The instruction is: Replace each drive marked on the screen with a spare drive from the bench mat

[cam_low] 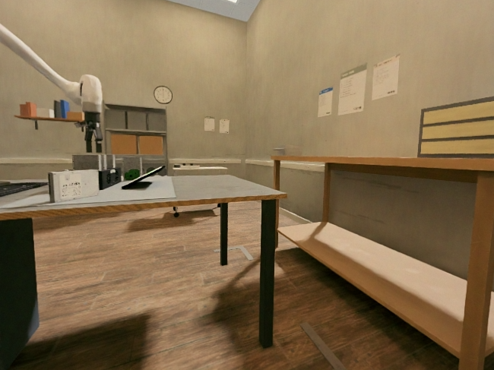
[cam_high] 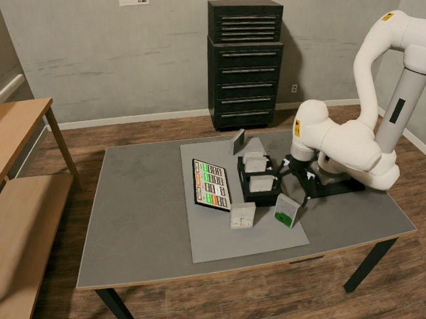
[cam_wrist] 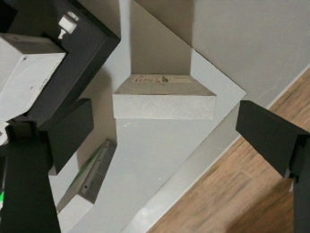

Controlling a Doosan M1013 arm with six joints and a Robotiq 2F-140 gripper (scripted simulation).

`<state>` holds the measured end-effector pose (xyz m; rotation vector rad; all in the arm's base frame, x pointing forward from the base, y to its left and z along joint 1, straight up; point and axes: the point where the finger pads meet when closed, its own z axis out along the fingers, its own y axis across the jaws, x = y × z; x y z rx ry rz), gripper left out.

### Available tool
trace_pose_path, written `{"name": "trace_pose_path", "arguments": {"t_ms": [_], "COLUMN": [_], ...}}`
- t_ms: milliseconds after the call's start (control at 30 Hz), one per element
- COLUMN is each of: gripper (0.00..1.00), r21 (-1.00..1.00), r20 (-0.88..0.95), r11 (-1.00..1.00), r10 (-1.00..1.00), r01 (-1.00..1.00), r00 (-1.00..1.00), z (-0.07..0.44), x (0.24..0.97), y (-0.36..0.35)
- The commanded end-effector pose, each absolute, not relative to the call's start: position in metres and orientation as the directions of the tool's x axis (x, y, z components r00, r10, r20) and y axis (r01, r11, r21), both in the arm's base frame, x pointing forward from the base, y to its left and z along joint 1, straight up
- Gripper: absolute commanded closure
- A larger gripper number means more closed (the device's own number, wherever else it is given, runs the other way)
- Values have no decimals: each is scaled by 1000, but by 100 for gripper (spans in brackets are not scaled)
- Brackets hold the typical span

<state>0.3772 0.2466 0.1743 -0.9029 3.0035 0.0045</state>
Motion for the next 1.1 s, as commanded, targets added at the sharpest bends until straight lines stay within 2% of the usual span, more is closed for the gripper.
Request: {"name": "trace_pose_path", "arguments": {"t_ms": [0, 500, 1067], "gripper": [11, 11, 11], "r21": [2, 2, 2], "r20": [-7, -7, -7], "r11": [834, 834, 834], "r10": [-551, -551, -551], "r01": [-551, -551, -551], "r00": [-834, -834, -834], "z": [175, 170, 141], "x": [377, 378, 378], "y": [247, 247, 247]}}
